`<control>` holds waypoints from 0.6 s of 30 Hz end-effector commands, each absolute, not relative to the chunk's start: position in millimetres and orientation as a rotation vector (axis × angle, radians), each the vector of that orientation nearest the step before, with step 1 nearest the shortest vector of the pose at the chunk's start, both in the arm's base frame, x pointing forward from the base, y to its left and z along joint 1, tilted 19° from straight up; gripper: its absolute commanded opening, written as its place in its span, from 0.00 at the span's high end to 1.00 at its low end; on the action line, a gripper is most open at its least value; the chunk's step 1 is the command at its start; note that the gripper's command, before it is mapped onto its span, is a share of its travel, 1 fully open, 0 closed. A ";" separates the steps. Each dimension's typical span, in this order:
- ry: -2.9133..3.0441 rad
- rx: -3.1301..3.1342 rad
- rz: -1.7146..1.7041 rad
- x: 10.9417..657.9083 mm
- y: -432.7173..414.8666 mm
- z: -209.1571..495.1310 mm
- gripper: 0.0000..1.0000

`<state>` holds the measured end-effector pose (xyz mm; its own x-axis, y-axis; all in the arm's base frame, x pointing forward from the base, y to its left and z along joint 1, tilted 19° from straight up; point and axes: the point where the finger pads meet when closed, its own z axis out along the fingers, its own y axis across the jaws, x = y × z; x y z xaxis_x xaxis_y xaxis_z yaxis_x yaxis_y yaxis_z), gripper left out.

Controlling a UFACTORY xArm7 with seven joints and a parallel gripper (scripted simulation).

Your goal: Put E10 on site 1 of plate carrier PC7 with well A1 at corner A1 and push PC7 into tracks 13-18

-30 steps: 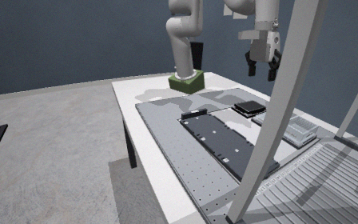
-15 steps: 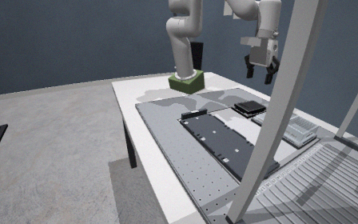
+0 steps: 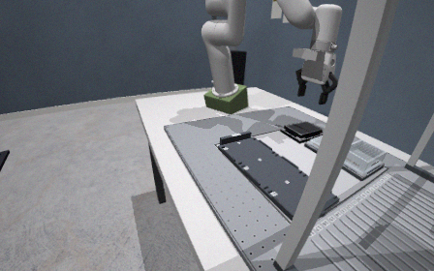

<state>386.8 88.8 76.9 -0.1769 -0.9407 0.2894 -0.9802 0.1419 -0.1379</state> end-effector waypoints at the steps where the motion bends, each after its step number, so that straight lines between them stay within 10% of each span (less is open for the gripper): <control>1: -2.269 1.926 0.448 388.2 90.2 77.5 0.00; 18: -2.269 1.926 0.448 389.4 86.1 64.8 0.00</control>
<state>387.0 85.8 67.9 -0.1769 -0.9404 0.2903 -0.9803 0.1420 -0.1372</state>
